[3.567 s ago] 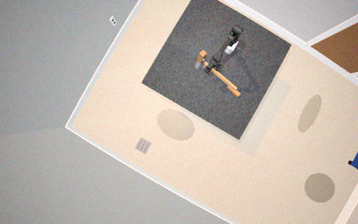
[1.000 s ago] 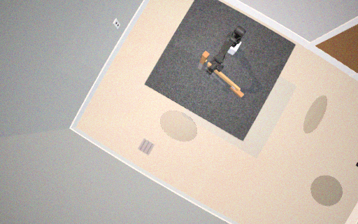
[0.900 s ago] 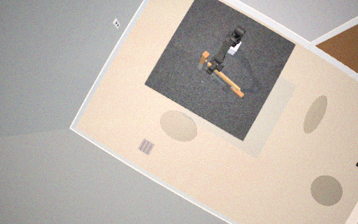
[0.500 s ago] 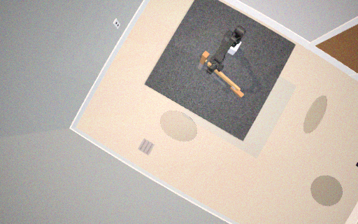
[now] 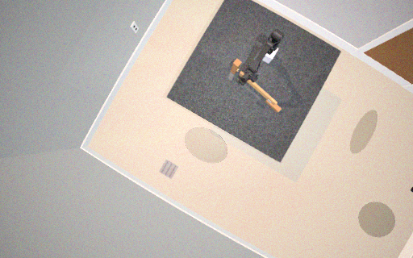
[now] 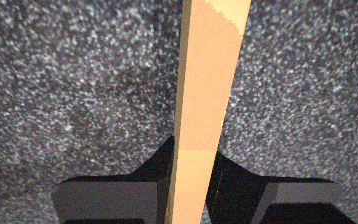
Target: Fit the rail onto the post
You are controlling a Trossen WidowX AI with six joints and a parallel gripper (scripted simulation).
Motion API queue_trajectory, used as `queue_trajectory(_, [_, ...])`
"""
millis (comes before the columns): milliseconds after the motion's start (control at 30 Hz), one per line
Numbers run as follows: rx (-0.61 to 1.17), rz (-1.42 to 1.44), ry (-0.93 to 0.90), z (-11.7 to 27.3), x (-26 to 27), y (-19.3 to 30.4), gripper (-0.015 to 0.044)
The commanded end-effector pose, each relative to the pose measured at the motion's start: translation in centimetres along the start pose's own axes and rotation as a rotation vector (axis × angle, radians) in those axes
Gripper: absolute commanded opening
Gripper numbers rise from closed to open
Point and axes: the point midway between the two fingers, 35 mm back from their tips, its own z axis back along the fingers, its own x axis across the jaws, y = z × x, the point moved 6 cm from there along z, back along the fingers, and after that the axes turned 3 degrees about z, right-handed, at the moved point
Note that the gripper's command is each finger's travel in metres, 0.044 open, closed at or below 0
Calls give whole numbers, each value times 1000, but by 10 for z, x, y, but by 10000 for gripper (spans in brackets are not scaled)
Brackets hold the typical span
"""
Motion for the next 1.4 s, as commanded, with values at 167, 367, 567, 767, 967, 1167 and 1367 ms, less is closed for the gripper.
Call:
queue_trajectory(167, [-5, 2, 16, 10, -3, 0, 0])
queue_trajectory(367, [-5, 2, 16, 13, -3, 0, 0])
queue_trajectory(567, [-5, 2, 16, 16, -2, 0, 0])
queue_trajectory(767, [-5, 2, 16, 18, -2, 0, 0])
queue_trajectory(967, [-5, 2, 16, 16, -2, 0, 0])
queue_trajectory(1167, [-5, 2, 16, 13, -2, 0, 0])
queue_trajectory(1367, [-5, 2, 16, 11, -1, 0, 0])
